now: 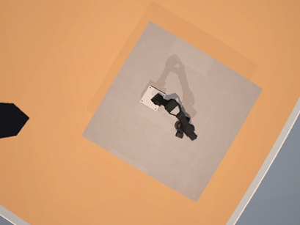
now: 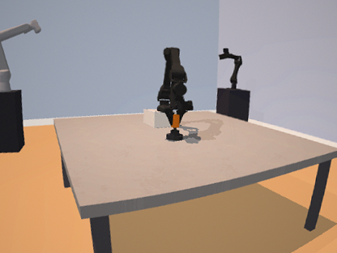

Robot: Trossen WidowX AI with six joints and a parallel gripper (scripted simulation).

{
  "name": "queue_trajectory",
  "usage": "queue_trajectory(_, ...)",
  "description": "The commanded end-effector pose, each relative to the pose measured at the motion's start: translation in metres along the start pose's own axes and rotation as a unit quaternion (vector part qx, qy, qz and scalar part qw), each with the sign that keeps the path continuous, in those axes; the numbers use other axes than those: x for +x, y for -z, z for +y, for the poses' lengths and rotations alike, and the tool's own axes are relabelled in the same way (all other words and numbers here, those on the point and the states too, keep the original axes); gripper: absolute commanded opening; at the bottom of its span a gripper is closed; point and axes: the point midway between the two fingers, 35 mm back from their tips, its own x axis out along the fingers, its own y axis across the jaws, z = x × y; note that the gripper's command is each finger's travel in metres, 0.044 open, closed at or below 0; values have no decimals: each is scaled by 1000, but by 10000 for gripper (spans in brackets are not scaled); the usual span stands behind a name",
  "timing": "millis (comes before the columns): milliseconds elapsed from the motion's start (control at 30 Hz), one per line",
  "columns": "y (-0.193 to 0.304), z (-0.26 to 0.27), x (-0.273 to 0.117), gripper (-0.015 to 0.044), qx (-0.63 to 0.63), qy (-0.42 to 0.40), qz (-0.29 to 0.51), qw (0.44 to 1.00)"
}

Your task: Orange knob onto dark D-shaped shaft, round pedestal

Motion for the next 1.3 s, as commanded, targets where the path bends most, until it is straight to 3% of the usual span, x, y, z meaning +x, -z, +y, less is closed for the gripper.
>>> queue_trajectory(0,1,0,-3,0,-14,2,-2,1000)
queue_trajectory(200,3,1,-4,0,-106,2,-1,994)
queue_trajectory(1267,0,-1,1,0,-106,2,-1,994)
